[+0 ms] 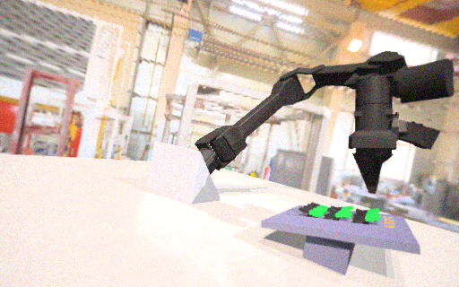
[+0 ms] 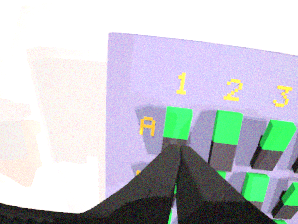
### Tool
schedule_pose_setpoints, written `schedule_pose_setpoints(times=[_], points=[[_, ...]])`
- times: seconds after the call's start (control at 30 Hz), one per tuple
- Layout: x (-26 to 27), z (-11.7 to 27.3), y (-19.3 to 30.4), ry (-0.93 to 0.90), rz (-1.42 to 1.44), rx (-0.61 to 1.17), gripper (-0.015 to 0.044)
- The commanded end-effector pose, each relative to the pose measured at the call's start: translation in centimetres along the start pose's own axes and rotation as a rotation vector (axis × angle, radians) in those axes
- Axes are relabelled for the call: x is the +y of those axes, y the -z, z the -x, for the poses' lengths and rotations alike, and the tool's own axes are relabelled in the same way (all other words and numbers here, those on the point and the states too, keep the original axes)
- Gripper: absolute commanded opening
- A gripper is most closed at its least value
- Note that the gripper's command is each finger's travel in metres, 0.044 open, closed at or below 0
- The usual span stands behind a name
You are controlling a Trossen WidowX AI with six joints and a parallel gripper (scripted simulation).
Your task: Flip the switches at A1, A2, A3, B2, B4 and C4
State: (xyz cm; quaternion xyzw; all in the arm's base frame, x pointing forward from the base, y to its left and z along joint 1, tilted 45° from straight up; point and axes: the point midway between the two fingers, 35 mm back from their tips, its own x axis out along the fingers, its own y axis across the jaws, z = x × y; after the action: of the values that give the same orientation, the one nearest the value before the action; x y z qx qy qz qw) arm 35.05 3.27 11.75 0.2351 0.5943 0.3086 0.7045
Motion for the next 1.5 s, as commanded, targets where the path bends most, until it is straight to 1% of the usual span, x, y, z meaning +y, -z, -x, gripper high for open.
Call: schedule_pose_setpoints(times=[0.0, 0.07, 0.5, 1.47], points=[[0.0, -0.3, -0.1, 0.000, -0.004, -0.006, 0.0000], [0.0, -1.0, -0.1, 0.000, -0.004, -0.006, 0.0000], [0.0, -2.5, -0.2, 0.000, -0.004, -0.006, 0.0000], [0.0, -2.7, -0.2, 0.000, -0.004, -0.006, 0.0000]])
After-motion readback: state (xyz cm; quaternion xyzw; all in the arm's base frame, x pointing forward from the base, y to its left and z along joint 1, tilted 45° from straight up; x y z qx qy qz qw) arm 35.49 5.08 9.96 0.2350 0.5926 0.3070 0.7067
